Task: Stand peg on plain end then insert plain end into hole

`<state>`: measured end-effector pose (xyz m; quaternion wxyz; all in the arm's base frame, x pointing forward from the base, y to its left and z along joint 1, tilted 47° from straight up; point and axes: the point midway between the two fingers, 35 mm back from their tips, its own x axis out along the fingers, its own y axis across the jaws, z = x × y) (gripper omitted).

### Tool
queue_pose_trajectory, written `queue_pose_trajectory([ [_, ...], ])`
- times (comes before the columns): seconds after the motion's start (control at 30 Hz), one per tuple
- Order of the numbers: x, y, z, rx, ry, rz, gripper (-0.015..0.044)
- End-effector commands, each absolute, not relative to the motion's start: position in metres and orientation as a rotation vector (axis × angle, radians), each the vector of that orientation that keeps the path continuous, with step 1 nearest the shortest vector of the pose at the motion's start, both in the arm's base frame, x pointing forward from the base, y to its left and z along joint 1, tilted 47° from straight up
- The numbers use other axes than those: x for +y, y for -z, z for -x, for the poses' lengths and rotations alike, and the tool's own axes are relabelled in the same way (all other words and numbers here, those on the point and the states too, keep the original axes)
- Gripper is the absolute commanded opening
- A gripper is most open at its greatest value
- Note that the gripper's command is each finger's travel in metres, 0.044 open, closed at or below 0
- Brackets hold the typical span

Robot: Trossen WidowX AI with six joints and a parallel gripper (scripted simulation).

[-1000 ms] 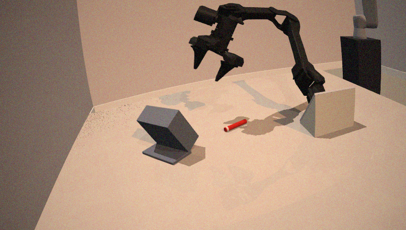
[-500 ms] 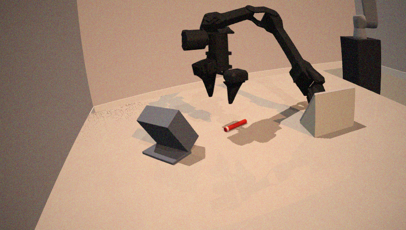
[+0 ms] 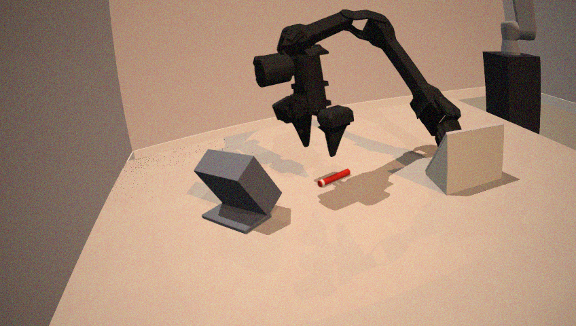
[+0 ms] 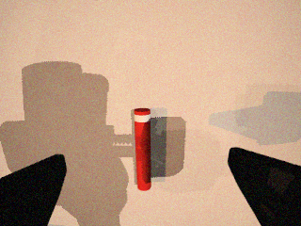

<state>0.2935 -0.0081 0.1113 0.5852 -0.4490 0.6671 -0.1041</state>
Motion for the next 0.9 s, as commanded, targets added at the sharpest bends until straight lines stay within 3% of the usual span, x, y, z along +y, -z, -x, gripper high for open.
queue_pose_trajectory([
  [0.0,-0.014,-0.105,-0.294,1.565,0.242,1.046,0.044],
  [0.87,-0.044,-0.077,-0.298,1.564,0.242,1.046,0.044],
])
